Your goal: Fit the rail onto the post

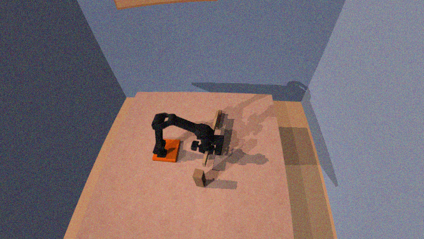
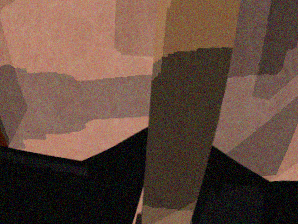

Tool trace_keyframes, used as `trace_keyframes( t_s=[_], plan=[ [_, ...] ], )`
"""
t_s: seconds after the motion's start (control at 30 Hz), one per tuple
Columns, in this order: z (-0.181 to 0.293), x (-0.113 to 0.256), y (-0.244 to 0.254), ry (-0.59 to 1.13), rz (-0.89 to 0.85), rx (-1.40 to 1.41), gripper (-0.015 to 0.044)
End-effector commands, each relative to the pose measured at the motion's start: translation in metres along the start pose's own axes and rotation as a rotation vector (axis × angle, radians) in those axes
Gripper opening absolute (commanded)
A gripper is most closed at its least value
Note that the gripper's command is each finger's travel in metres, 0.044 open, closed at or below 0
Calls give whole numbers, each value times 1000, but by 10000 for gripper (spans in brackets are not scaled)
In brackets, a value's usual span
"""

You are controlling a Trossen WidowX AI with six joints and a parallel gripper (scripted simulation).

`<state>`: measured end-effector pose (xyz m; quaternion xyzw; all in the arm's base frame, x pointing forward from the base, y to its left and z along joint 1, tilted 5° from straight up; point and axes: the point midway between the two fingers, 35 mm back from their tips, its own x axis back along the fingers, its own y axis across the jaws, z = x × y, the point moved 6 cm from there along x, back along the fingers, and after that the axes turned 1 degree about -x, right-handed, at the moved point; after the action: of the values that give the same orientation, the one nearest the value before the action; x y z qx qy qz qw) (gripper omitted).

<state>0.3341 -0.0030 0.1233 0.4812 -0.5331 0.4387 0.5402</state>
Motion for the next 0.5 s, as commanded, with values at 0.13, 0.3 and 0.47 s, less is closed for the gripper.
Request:
trace_keyframes(
  t_s=[0.13, 0.3, 0.47],
  plan=[
    [0, 3, -1, -3, 10, 0, 0],
    [0, 2, -1, -3, 11, 0, 0],
    [0, 2, -1, -3, 11, 0, 0]
  ],
)
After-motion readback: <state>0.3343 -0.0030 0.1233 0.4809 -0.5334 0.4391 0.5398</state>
